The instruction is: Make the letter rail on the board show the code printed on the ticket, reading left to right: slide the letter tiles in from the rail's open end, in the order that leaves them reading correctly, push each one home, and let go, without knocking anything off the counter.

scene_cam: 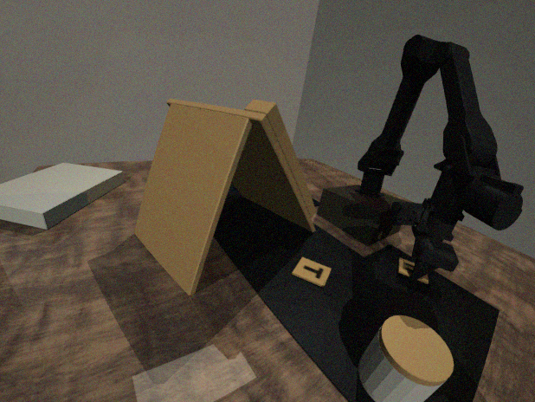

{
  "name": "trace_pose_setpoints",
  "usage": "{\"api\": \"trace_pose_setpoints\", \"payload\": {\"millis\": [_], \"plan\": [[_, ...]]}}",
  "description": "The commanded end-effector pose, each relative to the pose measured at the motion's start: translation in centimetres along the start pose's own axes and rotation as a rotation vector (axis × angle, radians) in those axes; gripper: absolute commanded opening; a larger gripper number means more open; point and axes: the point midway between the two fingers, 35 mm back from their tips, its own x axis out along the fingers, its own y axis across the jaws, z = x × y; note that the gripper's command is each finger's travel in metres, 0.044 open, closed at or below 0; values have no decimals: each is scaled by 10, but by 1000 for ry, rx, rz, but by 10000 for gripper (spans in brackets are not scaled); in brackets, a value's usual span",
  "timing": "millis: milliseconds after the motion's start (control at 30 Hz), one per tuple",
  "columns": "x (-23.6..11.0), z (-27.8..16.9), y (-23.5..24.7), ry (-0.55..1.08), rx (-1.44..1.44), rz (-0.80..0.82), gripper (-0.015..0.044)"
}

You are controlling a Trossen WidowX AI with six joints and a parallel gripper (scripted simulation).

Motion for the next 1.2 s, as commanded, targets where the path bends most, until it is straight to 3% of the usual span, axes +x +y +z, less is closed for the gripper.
{"api": "trace_pose_setpoints", "payload": {"millis": [0,1167], "plan": [[-3,0,0,0,3,4,0],[-21,1,11,33,-22,23,0]]}}
